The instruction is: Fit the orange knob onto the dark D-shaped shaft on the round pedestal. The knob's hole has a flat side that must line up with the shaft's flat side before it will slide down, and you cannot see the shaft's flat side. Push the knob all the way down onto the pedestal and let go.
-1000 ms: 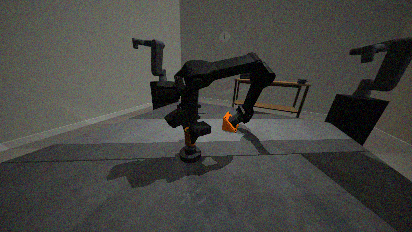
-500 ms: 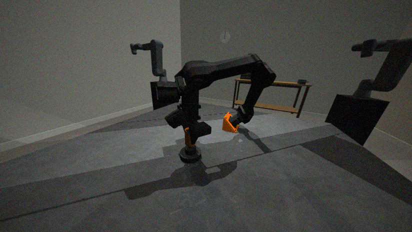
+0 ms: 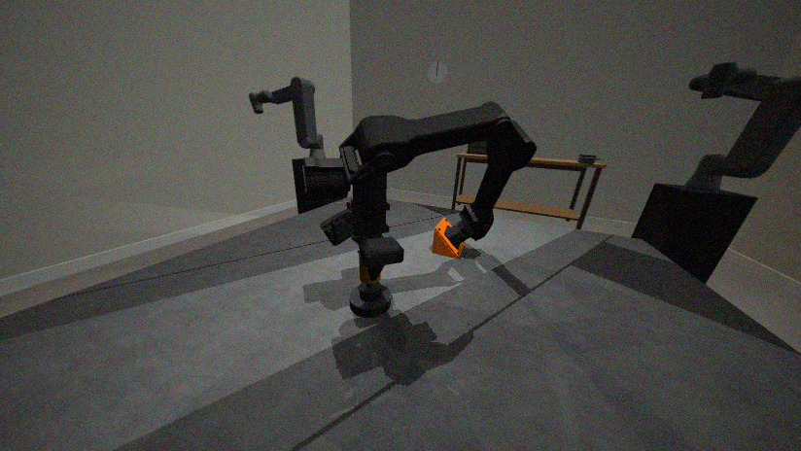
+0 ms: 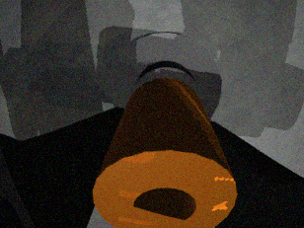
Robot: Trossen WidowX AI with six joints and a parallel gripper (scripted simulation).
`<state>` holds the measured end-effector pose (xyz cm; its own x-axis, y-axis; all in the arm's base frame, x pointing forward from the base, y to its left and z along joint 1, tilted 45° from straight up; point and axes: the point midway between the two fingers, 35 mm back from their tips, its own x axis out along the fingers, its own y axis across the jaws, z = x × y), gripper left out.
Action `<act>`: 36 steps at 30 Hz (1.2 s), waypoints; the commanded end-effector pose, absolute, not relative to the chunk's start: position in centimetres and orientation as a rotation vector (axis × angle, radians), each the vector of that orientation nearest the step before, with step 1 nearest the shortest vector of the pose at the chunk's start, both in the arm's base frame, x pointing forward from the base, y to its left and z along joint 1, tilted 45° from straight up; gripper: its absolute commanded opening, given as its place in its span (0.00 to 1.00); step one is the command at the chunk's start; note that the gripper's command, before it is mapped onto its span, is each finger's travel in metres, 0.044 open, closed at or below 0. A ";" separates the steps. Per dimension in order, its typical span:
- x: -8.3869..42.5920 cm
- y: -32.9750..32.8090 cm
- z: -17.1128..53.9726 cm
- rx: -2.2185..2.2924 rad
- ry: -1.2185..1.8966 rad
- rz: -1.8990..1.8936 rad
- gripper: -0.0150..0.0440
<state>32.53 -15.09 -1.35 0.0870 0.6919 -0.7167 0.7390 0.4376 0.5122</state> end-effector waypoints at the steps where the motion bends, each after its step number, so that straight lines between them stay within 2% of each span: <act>1: 32.4 -15.1 -1.5 1.292 1.625 -0.076 0.25; 23: 32.5 -15.2 -1.2 1.292 1.625 -0.076 0.25; 36: 32.4 -15.2 -1.5 1.450 1.651 -0.252 0.25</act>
